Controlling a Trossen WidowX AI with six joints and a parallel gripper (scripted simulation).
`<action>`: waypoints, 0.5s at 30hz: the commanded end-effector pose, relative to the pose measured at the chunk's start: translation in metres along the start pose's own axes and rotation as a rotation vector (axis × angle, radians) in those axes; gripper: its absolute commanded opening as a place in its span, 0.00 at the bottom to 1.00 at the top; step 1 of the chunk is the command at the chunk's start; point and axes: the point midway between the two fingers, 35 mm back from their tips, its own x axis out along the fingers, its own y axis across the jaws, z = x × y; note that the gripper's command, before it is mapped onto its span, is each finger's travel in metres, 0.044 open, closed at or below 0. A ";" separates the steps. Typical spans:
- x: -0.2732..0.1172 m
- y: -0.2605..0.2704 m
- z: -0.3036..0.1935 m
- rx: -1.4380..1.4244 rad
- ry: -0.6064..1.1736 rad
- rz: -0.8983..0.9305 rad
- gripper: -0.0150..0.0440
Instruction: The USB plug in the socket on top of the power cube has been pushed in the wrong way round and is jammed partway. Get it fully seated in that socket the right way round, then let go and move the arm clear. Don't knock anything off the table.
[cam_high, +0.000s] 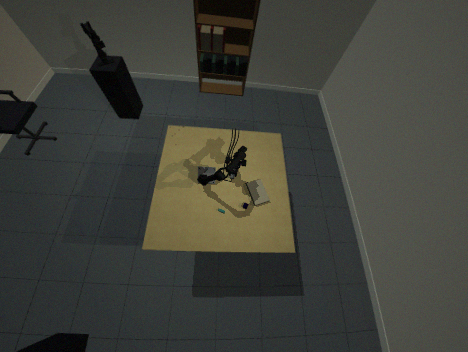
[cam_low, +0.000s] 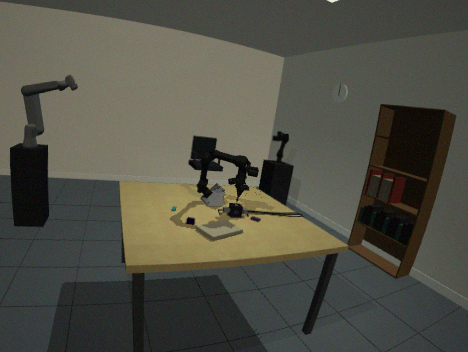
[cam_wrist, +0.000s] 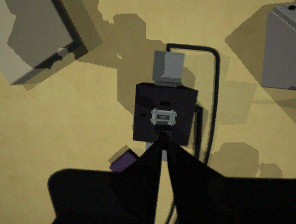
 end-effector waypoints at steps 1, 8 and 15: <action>0.001 0.000 0.000 -0.050 -0.001 -0.002 0.25; 0.001 0.000 0.000 -0.240 -0.001 -0.001 0.25; 0.001 0.000 0.000 -0.423 -0.001 -0.001 0.25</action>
